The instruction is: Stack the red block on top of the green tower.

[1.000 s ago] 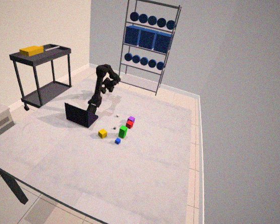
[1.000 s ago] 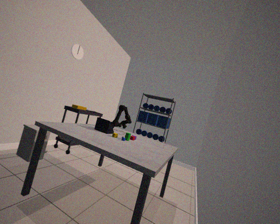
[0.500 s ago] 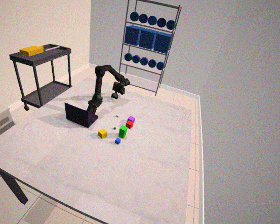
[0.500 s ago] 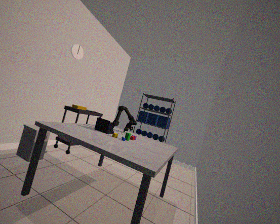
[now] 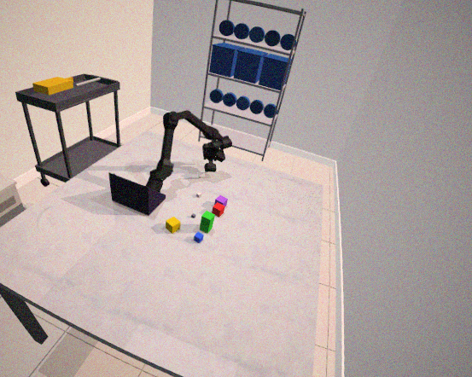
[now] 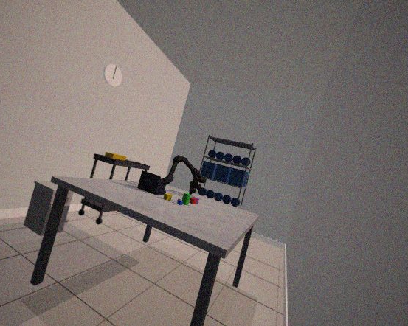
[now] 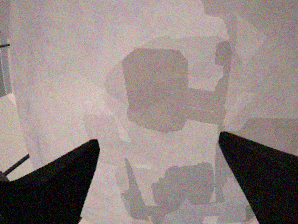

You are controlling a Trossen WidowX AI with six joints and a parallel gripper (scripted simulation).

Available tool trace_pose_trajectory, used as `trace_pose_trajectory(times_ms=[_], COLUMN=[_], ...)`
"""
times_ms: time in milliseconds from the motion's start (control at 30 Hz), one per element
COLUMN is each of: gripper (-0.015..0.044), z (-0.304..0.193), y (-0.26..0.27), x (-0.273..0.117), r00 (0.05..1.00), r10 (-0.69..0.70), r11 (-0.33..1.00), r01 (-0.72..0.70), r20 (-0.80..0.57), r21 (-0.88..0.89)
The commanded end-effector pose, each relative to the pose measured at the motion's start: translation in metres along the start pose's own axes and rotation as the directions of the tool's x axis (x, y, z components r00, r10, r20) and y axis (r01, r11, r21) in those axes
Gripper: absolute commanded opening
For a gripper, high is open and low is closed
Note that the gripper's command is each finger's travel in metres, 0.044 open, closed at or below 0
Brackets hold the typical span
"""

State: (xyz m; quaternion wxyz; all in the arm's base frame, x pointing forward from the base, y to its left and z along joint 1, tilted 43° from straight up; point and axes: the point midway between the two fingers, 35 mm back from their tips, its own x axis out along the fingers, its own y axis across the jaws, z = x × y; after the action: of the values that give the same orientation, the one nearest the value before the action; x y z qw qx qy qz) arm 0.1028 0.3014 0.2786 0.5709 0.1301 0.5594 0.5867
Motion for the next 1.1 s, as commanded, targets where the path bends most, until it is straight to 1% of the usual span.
trace_pose_trajectory(times_ms=[0, 300, 567, 800, 1067], gripper=[0.0440, 0.0440, 0.0440, 0.0440, 0.0440], z=[0.017, 0.047, 0.058, 0.054, 0.031], y=[-0.023, -0.091, -0.155, -0.207, -0.261], x=[-0.010, -0.043, -0.083, -0.121, -0.167], r00=[0.998, 0.978, 0.952, 0.931, 0.911], r10=[-0.052, -0.184, -0.286, -0.350, -0.400], r11=[0.998, 0.963, 0.902, 0.838, 0.761], r01=[0.054, 0.198, 0.307, 0.362, 0.389], r20=[0.038, 0.093, 0.112, 0.108, 0.096], r21=[-0.040, -0.181, -0.305, -0.409, -0.519])
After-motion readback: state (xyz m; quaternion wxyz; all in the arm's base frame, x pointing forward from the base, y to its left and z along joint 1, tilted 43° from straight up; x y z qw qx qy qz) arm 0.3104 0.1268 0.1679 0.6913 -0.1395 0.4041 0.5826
